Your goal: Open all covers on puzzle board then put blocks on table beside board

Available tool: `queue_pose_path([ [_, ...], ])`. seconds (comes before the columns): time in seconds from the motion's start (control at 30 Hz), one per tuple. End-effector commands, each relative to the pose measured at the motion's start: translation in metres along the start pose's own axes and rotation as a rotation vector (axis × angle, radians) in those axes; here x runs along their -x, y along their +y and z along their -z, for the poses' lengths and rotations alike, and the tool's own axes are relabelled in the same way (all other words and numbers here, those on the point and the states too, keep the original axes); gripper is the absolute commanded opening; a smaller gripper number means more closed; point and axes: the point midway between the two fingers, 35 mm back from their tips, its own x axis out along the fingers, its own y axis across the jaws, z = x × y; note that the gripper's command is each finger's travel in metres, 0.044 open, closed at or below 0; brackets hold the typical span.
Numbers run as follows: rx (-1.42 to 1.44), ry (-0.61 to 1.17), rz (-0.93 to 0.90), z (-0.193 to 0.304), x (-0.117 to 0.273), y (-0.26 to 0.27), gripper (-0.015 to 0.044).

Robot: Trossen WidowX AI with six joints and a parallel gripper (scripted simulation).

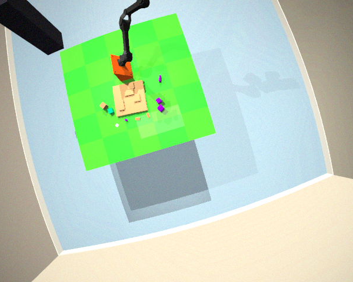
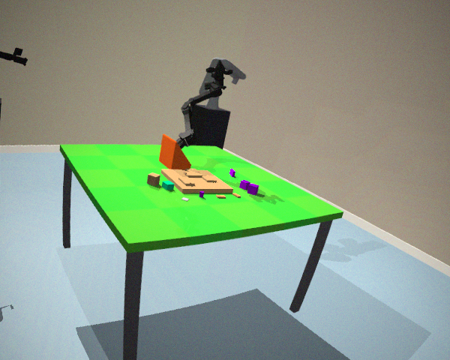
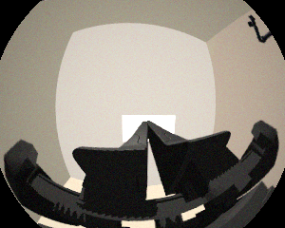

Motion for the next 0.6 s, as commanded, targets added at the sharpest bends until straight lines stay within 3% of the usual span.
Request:
queue_pose_path([
  [0.0, 0.034, 0.019, -0.046, 0.017, 0.004, 0.016, 0.0],
  [0.57, 0.149, 0.089, -0.247, 0.069, 0.025, 0.061, 0.0],
])
